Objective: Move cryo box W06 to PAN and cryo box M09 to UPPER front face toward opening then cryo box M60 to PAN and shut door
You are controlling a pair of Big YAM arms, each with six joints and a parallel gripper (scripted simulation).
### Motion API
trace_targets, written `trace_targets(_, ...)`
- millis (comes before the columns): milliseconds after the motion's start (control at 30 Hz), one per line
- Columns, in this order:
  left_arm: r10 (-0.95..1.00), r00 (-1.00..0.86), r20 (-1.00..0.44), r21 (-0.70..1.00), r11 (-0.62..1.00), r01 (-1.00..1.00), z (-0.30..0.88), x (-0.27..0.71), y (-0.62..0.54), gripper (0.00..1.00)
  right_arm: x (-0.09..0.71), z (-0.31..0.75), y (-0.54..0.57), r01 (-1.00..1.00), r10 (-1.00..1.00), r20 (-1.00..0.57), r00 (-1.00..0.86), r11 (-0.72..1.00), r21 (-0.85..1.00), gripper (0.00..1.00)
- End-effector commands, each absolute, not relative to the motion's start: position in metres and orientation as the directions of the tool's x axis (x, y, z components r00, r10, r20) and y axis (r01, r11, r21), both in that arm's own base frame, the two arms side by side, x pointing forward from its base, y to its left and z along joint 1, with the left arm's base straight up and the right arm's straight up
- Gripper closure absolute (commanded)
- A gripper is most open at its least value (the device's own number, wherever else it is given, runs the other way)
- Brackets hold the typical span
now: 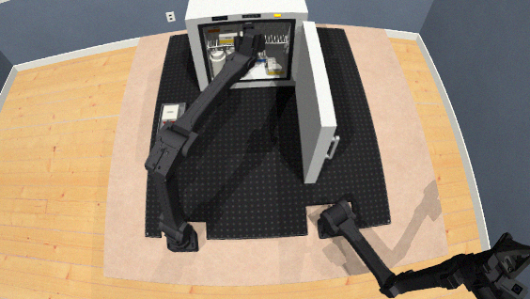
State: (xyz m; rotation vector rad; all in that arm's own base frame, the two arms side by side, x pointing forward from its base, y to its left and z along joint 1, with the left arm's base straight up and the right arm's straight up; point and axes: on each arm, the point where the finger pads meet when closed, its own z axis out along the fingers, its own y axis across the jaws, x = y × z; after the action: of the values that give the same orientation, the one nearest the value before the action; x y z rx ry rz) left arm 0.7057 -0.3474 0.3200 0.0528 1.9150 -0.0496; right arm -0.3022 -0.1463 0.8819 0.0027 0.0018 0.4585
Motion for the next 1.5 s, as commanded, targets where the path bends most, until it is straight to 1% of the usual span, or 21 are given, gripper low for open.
trace_targets(0,0.003,-0.299,-0.954,-0.015,0.998,0.059,0.350,0.724,-0.347,0.23,-0.289,0.885,-0.139,-0.433,0.433,-0.032,0.901,0.901,0.000,1.00)
trace_targets(500,0.004,-0.298,-0.954,-0.014,0.998,0.059,0.350,0.747,-0.347,0.23,-0.289,0.885,-0.139,-0.433,0.433,-0.032,0.901,0.901,0.000,1.00)
trace_targets(833,0.009,-0.298,-0.955,-0.014,0.997,0.075,0.348,0.742,-0.359,0.23,-0.289,0.885,-0.139,-0.433,0.433,-0.032,0.901,0.901,0.000,1.00)
trace_targets(1000,0.029,-0.332,-0.943,0.005,0.997,0.075,0.310,0.736,-0.355,0.23,-0.289,0.885,-0.139,-0.433,0.433,-0.032,0.901,0.901,0.000,1.00)
trace_targets(1167,0.026,-0.327,-0.945,0.002,0.997,0.075,0.311,0.737,-0.356,0.23,-0.289,0.885,-0.139,-0.433,0.433,-0.032,0.901,0.901,0.000,1.00)
trace_targets(1200,-0.003,-0.279,-0.960,-0.025,0.997,0.076,0.346,0.743,-0.360,0.23,-0.289,0.885,-0.139,-0.433,0.433,-0.032,0.901,0.901,0.000,1.00)
trace_targets(1400,0.028,-0.330,-0.944,0.003,0.997,0.075,0.304,0.736,-0.356,0.23,-0.289,0.885,-0.139,-0.433,0.433,-0.032,0.901,0.901,0.000,1.00)
trace_targets(1433,0.017,-0.312,-0.950,-0.006,0.997,0.075,0.317,0.739,-0.358,0.12,-0.289,0.885,-0.139,-0.433,0.433,-0.032,0.901,0.901,0.000,1.00)
trace_targets(1467,0.015,-0.308,-0.951,-0.008,0.997,0.075,0.320,0.739,-0.358,0.12,-0.289,0.885,-0.139,-0.433,0.433,-0.032,0.901,0.901,0.000,1.00)
